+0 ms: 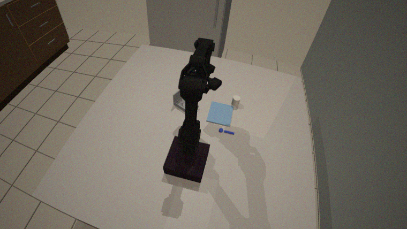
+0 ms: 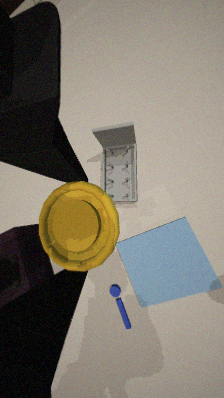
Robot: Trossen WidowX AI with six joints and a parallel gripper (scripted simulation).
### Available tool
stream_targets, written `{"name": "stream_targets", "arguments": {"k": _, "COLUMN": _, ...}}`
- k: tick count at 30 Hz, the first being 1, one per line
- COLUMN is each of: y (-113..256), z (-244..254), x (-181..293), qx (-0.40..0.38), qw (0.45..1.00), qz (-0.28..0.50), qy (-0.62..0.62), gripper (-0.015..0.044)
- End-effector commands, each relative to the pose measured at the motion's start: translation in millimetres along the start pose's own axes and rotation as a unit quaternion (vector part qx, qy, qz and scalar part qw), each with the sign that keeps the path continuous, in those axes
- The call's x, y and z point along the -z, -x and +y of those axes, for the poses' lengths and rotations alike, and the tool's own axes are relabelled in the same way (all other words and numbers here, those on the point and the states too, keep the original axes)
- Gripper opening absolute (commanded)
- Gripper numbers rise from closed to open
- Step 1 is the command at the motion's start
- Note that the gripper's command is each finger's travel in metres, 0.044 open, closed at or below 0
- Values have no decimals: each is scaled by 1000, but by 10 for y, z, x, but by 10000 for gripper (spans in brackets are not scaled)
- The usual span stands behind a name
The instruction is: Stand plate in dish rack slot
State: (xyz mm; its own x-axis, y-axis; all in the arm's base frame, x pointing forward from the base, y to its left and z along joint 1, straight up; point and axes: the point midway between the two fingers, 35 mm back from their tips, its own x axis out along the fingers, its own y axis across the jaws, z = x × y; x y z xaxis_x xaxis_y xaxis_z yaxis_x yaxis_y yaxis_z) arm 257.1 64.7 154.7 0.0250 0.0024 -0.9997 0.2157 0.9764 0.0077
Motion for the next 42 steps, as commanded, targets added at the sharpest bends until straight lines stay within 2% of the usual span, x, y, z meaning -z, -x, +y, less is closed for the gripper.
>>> {"name": "stream_targets", "arguments": {"k": 1, "y": -60, "z": 28, "x": 8, "qx": -12, "qw": 1000, "qz": 7, "qy": 8, "gripper": 0}}
{"name": "stream_targets", "arguments": {"k": 11, "y": -407, "z": 178, "x": -52, "qx": -107, "qw": 987, "qz": 35, "qy": 112, "gripper": 0}}
{"name": "stream_targets", "arguments": {"k": 20, "y": -671, "z": 284, "x": -93, "qx": -198, "qw": 958, "qz": 29, "qy": 204, "gripper": 0}}
{"name": "stream_targets", "arguments": {"k": 32, "y": -951, "z": 360, "x": -120, "qx": -311, "qw": 898, "qz": -19, "qy": 311, "gripper": 0}}
{"name": "stream_targets", "arguments": {"k": 42, "y": -1117, "z": 374, "x": -117, "qx": -388, "qw": 834, "qz": -89, "qy": 383, "gripper": 0}}
